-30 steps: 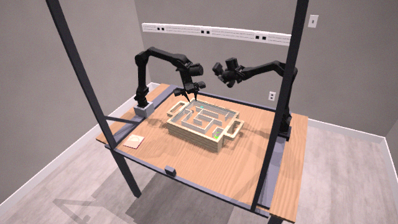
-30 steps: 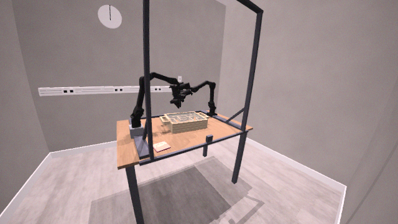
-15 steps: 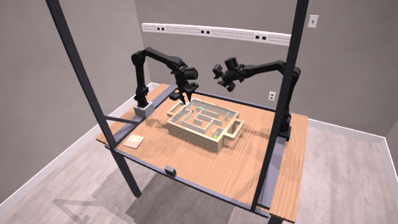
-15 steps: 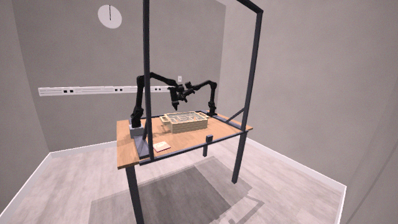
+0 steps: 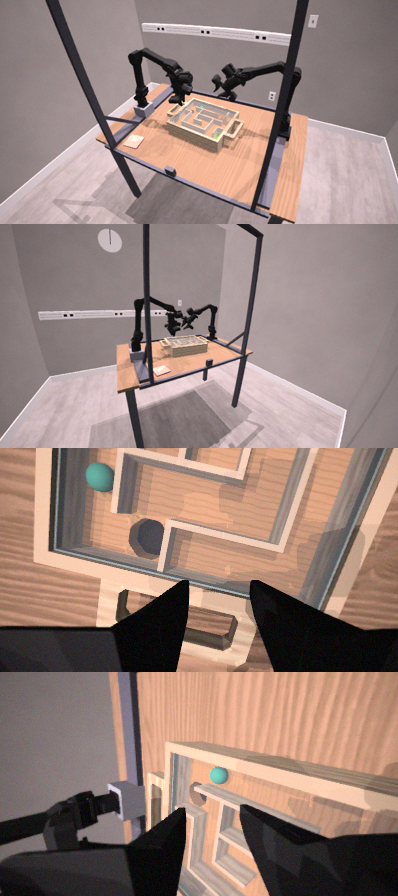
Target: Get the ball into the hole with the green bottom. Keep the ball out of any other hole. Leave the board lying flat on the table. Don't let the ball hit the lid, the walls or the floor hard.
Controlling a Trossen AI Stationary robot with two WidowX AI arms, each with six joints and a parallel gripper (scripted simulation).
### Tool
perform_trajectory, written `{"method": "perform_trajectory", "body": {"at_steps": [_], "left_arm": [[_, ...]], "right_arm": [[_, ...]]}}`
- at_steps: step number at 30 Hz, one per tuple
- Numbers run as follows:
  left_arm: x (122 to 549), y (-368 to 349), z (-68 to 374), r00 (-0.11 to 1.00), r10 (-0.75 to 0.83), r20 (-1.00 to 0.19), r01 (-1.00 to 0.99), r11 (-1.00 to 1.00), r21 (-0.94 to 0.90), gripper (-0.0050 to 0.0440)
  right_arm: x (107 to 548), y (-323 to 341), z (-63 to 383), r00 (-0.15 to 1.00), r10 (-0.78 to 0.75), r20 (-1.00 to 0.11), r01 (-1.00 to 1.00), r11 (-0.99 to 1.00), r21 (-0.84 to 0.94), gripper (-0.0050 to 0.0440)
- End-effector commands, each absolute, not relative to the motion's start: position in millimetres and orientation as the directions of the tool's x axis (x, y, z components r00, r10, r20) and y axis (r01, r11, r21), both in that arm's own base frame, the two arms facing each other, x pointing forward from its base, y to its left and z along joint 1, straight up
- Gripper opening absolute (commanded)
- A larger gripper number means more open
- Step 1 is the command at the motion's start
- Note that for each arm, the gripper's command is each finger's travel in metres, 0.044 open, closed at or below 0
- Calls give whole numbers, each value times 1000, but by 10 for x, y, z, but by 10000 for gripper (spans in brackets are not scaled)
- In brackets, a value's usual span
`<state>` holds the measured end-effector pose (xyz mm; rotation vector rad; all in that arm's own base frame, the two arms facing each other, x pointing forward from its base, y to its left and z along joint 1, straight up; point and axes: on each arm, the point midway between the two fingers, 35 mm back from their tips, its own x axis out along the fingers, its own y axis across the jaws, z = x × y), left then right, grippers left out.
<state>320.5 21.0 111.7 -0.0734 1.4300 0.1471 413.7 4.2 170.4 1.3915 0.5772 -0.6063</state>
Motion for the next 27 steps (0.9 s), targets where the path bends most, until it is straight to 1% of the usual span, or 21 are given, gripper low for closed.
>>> {"method": "perform_trajectory", "body": {"at_steps": [1,4,6,7,12,18,21,23,24,27], "left_arm": [[3106,199,1152,148,93,-985,-295,954,46,171],[3156,202,1184,162,93,-982,-290,956,43,171],[3069,197,1136,142,102,-985,-342,939,47,171],[2989,190,1091,121,109,-987,-390,919,54,171],[2881,190,1040,114,146,-983,-576,815,54,171],[2717,194,965,94,189,-978,-754,655,54,171],[2768,193,995,107,188,-976,-751,659,45,171],[2679,195,949,89,197,-976,-785,617,53,171],[2597,195,906,69,206,-976,-815,575,64,171],[2550,203,884,73,229,-971,-885,464,43,171]], "right_arm": [[3973,262,1672,685,15,-729,727,50,685,171],[4017,199,1655,685,-4,-728,728,48,684,171],[3937,302,1640,669,27,-743,742,41,669,171],[3863,406,1583,641,58,-765,765,35,643,171],[3619,657,1446,547,131,-827,834,1,551,171],[3298,918,1322,423,203,-883,904,-29,426,171],[3343,870,1303,428,187,-884,903,-33,429,171],[3248,947,1303,401,209,-892,915,-35,403,171],[3145,1024,1269,361,229,-904,931,-35,363,171],[2958,1129,1223,288,254,-923,957,-49,285,171]]}}
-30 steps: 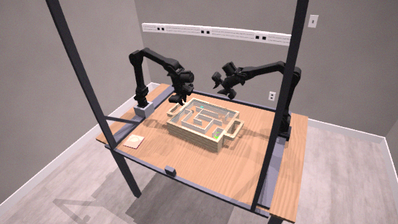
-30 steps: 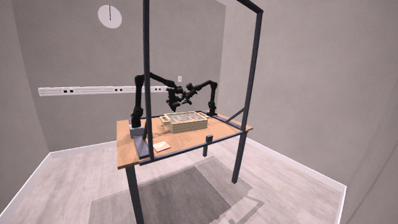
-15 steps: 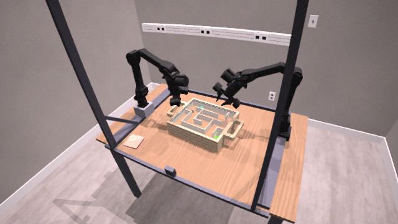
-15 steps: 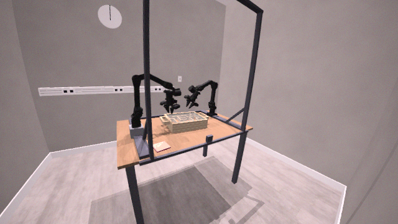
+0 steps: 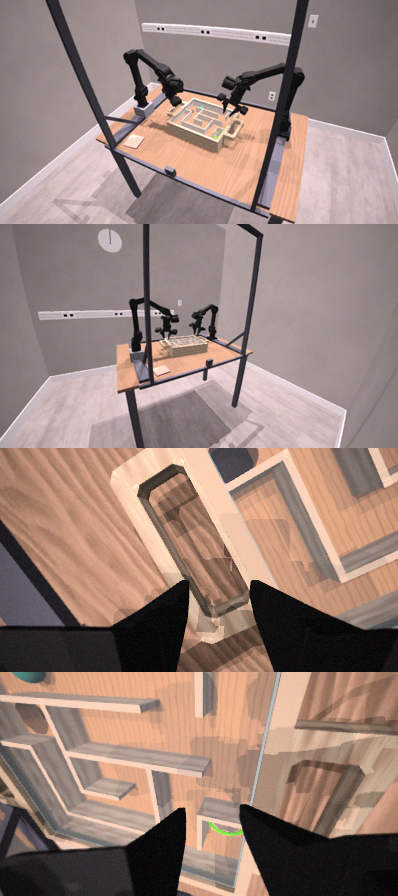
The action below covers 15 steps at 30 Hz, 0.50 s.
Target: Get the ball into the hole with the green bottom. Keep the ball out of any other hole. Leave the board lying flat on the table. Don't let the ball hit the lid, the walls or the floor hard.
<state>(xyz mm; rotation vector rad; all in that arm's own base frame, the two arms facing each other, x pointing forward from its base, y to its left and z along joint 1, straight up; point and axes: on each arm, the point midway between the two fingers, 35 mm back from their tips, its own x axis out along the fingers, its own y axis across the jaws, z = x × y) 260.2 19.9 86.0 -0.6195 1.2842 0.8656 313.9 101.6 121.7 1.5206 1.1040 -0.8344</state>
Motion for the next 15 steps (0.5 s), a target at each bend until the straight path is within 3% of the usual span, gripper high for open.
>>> {"method": "perform_trajectory", "body": {"at_steps": [1,8,15], "left_arm": [[2521,206,872,71,236,-969,-903,429,39,171],[2326,229,784,52,288,-956,-985,171,-2,171],[2265,238,763,49,306,-951,-997,75,-27,171]], "right_arm": [[2897,1161,1210,264,261,-928,964,-52,260,171],[2455,1352,1151,93,297,-950,994,-74,74,171],[2305,1399,1142,33,303,-953,996,-85,8,171]]}}
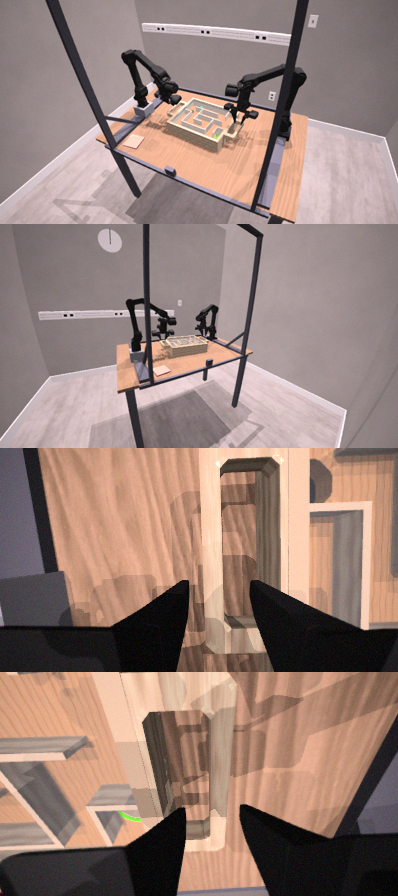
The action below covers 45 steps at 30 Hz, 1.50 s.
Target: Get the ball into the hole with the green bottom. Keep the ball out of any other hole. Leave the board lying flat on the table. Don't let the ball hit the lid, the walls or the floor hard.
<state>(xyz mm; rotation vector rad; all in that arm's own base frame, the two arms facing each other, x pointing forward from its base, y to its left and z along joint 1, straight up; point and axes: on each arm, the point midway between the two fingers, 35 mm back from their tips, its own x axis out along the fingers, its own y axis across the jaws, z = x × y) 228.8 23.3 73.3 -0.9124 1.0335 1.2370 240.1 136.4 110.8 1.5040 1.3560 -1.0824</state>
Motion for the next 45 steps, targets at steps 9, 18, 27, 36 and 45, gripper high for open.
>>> {"method": "perform_trajectory", "body": {"at_steps": [9,18,27,36,45], "left_arm": [[2259,269,618,24,295,-955,-995,96,5,171],[2269,293,526,26,290,-957,-995,95,2,171],[2273,341,371,25,290,-957,-996,94,2,171],[2278,375,260,25,289,-957,-996,92,1,171],[2300,382,255,33,290,-956,-996,93,-6,171]], "right_arm": [[2334,1397,1084,23,294,-955,997,-81,-1,171],[2334,1396,1084,23,294,-955,997,-82,-1,171],[2334,1396,1084,23,294,-955,997,-82,-1,171],[2334,1396,1084,23,294,-955,997,-82,-1,171],[2336,1415,1026,24,293,-956,997,-82,0,171]]}}
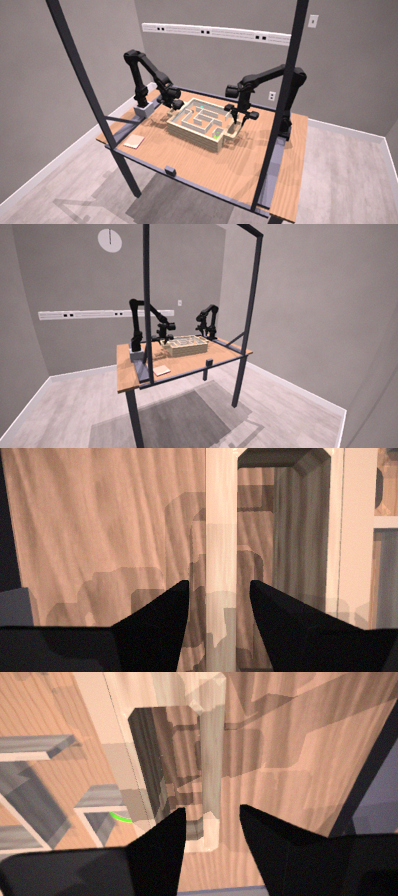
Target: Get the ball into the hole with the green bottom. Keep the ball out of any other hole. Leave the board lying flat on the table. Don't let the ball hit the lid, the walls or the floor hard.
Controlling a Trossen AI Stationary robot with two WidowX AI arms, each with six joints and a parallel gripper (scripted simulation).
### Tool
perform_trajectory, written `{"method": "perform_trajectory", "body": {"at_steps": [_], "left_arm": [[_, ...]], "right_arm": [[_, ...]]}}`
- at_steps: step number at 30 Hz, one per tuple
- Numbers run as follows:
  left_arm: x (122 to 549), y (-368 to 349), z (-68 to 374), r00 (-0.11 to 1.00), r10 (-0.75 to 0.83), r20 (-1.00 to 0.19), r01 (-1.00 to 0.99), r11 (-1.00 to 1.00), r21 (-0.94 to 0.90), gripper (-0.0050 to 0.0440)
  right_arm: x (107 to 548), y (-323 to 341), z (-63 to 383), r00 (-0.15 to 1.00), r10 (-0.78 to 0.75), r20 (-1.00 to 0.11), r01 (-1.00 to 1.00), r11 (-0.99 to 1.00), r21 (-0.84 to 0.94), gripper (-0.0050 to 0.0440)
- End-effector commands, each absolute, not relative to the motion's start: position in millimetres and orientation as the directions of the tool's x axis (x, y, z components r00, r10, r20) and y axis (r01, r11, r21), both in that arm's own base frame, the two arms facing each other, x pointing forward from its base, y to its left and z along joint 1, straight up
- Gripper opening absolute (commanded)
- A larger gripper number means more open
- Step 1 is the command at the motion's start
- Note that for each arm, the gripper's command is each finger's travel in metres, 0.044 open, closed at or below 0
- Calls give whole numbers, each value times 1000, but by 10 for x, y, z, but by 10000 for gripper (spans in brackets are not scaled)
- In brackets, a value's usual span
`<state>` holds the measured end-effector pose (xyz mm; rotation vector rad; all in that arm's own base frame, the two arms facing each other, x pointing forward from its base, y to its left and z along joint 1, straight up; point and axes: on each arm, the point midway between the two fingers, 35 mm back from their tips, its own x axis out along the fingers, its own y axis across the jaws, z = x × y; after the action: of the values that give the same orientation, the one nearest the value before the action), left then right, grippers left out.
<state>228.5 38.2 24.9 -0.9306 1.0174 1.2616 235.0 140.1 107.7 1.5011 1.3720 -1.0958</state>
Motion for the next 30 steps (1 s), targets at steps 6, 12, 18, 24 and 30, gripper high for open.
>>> {"method": "perform_trajectory", "body": {"at_steps": [6,12,18,24,30], "left_arm": [[2302,382,262,36,290,-956,-996,90,-10,171],[2301,382,262,36,290,-956,-996,90,-10,171],[2301,382,262,36,290,-956,-996,90,-10,171],[2301,382,262,36,290,-956,-996,90,-10,171],[2301,382,262,36,290,-956,-996,90,-10,171]], "right_arm": [[2339,1434,951,24,290,-957,997,-83,0,171],[2341,1463,855,23,289,-957,997,-83,-1,171],[2340,1482,798,22,290,-957,997,-83,-2,171],[2342,1511,705,22,290,-957,996,-84,-3,171],[2342,1541,608,20,290,-957,996,-84,-4,171]]}}
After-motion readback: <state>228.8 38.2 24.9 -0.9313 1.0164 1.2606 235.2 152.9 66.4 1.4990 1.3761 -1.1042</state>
